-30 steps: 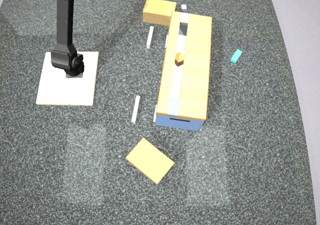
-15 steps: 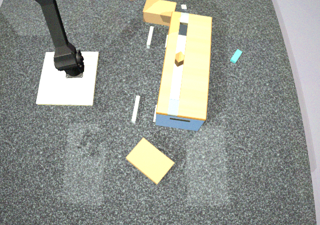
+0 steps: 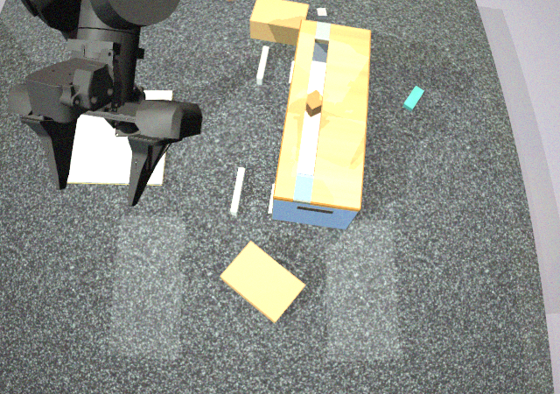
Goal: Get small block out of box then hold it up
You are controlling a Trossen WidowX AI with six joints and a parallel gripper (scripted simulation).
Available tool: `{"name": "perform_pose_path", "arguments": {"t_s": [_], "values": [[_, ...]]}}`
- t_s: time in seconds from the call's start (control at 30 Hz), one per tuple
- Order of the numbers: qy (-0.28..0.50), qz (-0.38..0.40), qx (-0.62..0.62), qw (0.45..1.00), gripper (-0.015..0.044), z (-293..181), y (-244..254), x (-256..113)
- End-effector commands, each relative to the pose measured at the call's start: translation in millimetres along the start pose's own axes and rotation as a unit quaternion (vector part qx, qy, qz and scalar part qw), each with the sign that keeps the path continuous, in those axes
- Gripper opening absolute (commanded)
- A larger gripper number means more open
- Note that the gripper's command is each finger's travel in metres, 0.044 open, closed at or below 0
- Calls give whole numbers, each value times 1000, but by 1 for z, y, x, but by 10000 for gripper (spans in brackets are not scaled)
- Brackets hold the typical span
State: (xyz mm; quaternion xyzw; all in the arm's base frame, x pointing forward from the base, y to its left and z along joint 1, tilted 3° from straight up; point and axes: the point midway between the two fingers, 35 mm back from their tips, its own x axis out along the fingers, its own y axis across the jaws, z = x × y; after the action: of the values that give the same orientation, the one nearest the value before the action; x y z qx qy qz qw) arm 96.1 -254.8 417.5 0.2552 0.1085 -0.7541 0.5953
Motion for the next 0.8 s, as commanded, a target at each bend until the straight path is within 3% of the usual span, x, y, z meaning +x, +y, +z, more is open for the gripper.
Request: {"name": "perform_pose_path", "arguments": {"t_s": [0.0,0.13,0.33,0.57,0.77], "values": [[59,61,-215,973,400,-53,54,1],[89,121,-398,905,400,-103,94,-11],[95,214,-652,721,400,-182,134,-47],[68,289,-842,450,400,-268,148,-94],[28,328,-928,172,400,-342,136,-138]]}}
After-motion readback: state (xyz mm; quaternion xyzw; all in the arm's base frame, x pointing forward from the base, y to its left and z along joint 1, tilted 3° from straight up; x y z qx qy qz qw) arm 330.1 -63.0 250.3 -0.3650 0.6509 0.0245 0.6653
